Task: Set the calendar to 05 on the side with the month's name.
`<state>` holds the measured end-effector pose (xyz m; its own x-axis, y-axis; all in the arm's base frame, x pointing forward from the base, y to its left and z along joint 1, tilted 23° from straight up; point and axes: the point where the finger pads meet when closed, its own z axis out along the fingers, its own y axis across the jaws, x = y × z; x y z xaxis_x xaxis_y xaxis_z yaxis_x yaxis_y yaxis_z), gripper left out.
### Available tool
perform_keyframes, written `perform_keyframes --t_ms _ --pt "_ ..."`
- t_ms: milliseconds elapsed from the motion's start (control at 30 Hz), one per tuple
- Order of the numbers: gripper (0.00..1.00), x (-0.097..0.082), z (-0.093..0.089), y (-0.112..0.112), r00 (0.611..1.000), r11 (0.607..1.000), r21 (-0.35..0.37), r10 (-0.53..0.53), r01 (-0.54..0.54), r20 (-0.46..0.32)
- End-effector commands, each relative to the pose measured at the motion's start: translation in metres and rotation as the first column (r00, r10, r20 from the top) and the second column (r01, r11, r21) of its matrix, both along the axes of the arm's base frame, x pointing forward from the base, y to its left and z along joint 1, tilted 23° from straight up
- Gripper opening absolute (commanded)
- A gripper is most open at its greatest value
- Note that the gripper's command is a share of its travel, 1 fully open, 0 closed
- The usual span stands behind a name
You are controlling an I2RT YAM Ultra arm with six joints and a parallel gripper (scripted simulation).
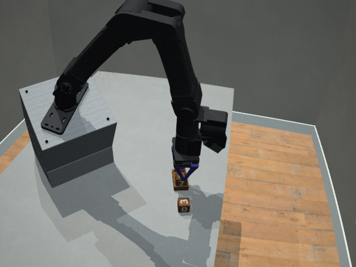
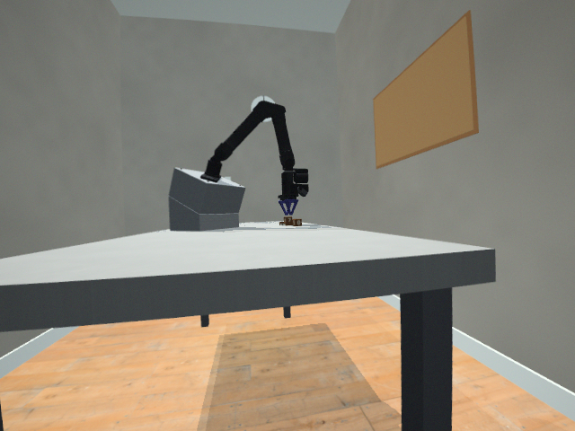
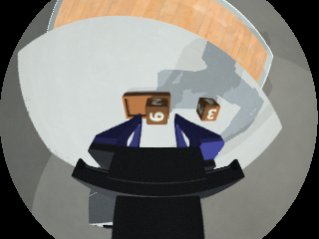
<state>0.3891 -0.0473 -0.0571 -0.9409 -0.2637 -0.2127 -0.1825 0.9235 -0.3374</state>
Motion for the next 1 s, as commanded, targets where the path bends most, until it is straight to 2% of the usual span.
perform_keyframes --t_ms 0,967 --pt "0.47 0.0030 0.0034 0.0025 1.000 1.000 0.005 0.005 -0.005 0.012" --pt "0.47 -0.0010 0.0018 0.0032 1.000 1.000 0.005 0.005 -0.005 0.011"
